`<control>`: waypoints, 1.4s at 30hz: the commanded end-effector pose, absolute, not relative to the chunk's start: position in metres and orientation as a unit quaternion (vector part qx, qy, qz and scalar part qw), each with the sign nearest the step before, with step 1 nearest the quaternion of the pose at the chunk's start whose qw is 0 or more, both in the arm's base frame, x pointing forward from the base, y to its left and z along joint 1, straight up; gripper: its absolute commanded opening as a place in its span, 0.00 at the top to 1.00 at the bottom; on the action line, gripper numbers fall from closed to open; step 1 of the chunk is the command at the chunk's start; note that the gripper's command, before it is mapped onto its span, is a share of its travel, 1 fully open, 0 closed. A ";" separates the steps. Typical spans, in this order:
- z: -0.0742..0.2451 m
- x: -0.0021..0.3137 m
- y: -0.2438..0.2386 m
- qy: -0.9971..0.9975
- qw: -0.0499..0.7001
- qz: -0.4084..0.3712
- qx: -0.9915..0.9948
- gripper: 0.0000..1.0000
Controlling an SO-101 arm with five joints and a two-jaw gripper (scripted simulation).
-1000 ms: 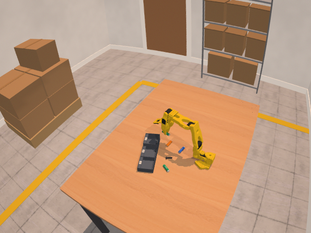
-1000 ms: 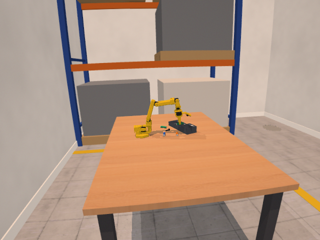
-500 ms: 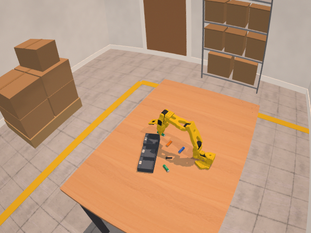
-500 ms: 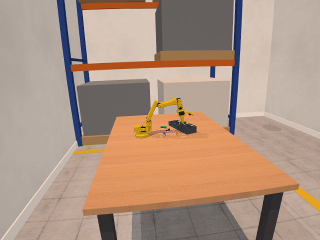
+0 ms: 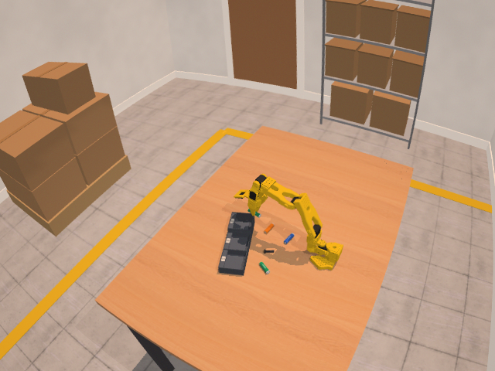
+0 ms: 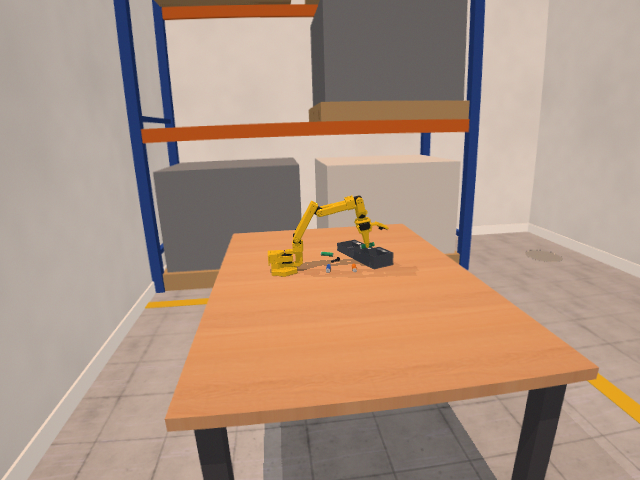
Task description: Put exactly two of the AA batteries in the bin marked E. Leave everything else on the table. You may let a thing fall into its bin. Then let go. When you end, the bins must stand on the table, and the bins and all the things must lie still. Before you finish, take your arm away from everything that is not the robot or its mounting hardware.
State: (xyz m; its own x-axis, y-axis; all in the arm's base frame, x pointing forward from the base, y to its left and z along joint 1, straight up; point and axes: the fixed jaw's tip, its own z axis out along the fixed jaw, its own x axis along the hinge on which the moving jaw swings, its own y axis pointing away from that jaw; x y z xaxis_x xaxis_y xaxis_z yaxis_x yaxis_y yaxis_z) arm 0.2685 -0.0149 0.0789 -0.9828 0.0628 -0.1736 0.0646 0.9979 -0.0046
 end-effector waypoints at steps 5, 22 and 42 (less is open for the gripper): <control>0.091 0.289 -0.004 0.990 0.143 -0.004 0.015 1.00; 0.091 0.305 0.008 0.984 0.178 -0.001 -0.004 1.00; 0.101 0.311 0.014 0.978 0.210 0.003 -0.007 1.00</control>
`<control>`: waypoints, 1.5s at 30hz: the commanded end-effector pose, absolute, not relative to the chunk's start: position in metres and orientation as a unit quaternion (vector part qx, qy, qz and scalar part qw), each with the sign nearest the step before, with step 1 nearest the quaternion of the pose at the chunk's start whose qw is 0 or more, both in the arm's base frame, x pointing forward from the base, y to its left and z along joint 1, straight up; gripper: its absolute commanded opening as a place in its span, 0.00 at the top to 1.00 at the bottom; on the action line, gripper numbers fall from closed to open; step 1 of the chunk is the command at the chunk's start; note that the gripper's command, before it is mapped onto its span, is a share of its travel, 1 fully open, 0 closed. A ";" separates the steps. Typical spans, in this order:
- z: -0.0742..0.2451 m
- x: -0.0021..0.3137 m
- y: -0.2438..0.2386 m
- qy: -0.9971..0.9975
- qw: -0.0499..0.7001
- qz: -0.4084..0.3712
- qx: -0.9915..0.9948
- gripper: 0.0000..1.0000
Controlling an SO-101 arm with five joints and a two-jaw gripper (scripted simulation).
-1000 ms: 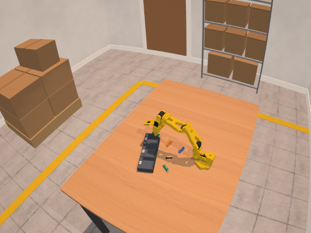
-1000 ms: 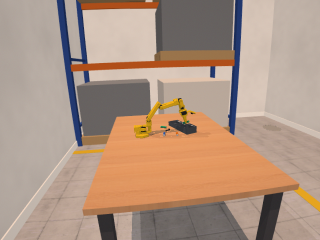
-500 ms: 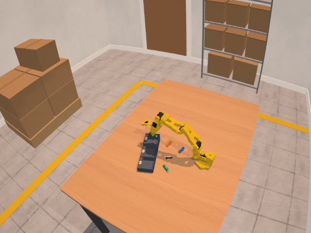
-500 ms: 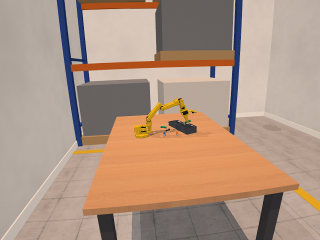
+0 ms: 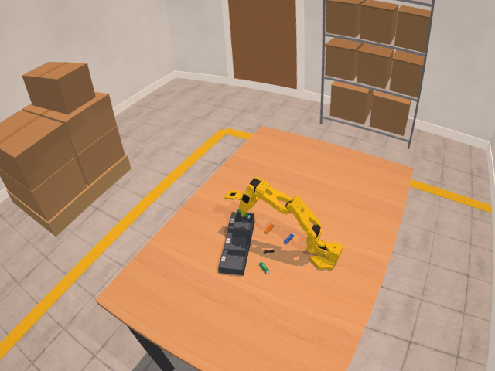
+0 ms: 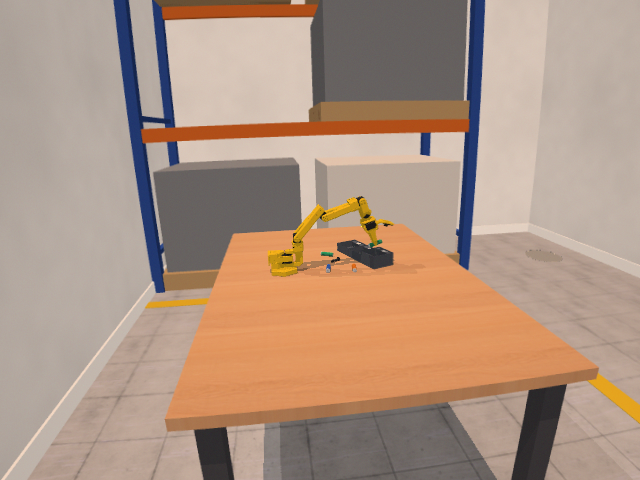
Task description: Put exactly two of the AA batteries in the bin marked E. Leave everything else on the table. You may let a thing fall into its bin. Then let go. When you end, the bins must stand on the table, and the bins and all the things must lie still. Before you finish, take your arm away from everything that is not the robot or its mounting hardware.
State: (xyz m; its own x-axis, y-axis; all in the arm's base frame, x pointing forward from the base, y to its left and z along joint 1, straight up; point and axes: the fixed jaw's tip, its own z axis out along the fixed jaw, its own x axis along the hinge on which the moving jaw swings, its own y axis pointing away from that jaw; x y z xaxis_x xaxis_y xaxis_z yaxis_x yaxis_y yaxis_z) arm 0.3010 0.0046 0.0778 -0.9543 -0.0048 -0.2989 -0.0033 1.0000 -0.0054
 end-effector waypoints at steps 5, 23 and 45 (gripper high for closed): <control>0.101 0.311 0.014 0.978 0.210 0.003 -0.007 1.00; 0.099 0.311 0.014 0.978 0.207 0.002 -0.007 1.00; 0.079 0.312 0.014 0.984 0.179 0.002 -0.007 1.00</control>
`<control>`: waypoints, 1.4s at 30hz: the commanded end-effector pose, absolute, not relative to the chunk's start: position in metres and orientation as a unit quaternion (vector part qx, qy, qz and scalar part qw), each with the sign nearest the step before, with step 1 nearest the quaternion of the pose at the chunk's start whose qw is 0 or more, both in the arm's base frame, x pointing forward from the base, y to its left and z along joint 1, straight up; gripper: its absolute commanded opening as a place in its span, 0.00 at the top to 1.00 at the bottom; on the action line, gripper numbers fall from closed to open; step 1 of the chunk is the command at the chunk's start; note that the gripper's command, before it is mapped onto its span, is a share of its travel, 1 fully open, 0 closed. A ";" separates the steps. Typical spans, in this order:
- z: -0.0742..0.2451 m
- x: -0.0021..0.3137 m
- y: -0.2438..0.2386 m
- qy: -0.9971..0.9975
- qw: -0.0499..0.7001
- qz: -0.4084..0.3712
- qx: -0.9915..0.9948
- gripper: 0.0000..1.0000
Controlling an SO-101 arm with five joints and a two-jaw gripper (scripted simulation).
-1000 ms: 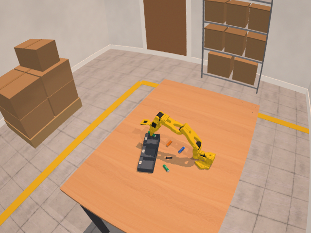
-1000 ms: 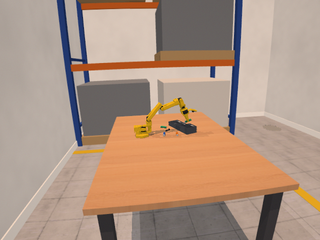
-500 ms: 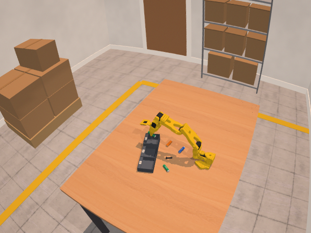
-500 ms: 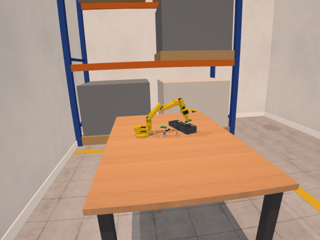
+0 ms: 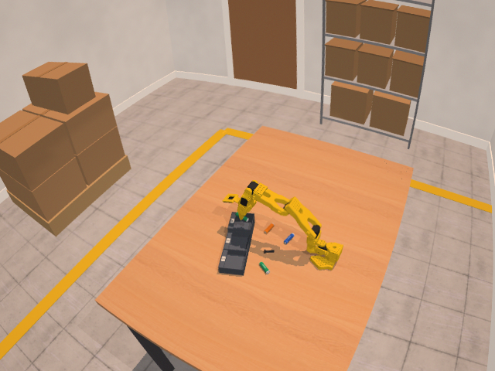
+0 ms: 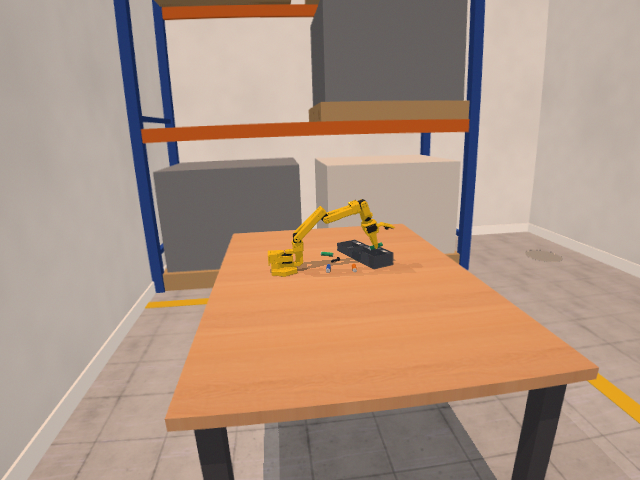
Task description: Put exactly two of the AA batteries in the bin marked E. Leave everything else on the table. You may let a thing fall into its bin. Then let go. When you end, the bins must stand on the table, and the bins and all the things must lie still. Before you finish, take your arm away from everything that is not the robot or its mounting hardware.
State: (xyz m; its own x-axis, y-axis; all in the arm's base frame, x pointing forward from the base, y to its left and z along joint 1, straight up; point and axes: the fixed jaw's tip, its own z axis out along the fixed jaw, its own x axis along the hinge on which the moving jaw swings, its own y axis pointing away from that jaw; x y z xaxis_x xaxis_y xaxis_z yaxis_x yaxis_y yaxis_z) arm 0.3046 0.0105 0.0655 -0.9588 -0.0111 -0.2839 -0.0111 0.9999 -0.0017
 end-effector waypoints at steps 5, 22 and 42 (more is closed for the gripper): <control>0.079 0.312 0.014 0.984 0.179 0.002 -0.007 1.00; 0.067 0.308 0.014 0.988 0.153 0.002 -0.007 1.00; 0.056 0.308 0.014 0.989 0.148 0.002 -0.007 1.00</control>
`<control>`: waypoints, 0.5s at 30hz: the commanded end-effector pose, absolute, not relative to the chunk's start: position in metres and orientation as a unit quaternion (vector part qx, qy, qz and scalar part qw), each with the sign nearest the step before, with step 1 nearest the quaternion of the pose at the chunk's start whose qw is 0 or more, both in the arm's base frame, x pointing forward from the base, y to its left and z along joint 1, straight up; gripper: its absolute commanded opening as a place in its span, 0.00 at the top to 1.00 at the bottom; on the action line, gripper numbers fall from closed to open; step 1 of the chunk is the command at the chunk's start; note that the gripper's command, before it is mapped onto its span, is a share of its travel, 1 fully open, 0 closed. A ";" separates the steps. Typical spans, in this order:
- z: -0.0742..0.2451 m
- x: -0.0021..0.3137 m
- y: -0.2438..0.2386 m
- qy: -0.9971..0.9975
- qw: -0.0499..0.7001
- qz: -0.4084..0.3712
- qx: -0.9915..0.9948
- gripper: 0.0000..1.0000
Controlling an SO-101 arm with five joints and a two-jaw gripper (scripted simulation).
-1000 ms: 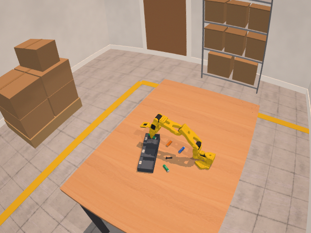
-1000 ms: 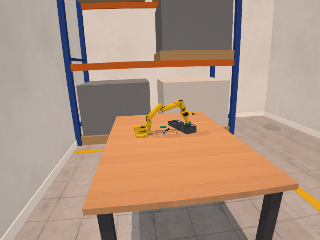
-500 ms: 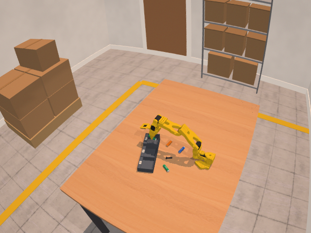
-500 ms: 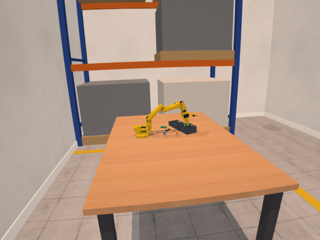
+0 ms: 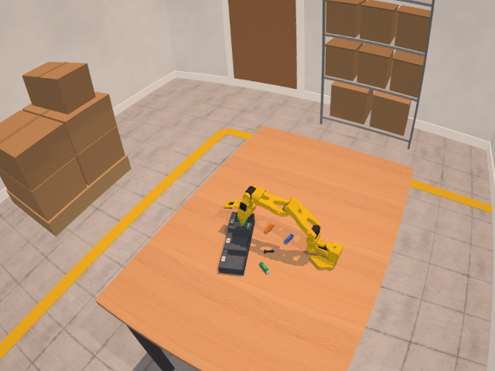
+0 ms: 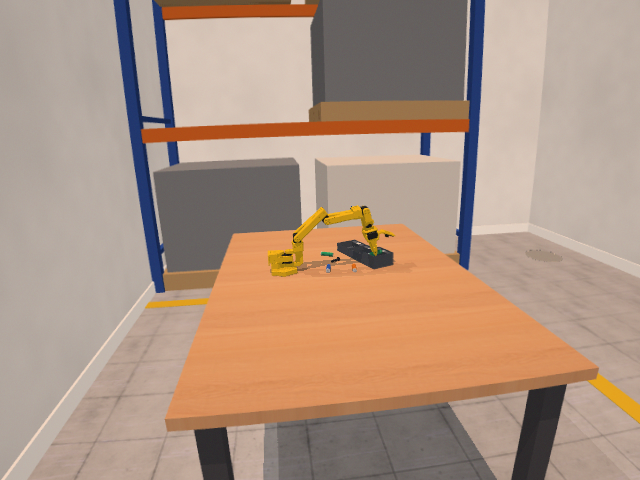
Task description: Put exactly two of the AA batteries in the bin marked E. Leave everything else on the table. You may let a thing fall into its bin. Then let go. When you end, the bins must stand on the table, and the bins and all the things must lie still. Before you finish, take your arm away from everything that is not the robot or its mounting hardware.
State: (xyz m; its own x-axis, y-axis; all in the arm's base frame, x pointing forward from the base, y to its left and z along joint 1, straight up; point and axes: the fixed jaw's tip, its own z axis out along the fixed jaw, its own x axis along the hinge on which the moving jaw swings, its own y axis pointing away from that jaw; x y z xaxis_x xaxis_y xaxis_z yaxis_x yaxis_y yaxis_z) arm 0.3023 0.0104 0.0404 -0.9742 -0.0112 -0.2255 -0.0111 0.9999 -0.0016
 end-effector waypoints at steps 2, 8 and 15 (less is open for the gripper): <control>0.056 0.308 0.014 0.989 0.148 0.002 -0.007 1.00; 0.056 0.308 0.014 0.989 0.148 0.002 -0.007 1.00; 0.061 0.309 0.013 0.987 0.161 0.002 -0.007 1.00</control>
State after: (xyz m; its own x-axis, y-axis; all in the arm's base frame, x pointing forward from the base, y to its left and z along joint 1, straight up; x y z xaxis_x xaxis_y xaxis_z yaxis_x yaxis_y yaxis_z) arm 0.3024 0.0104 0.0396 -0.9742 -0.0112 -0.2253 -0.0111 0.9999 -0.0015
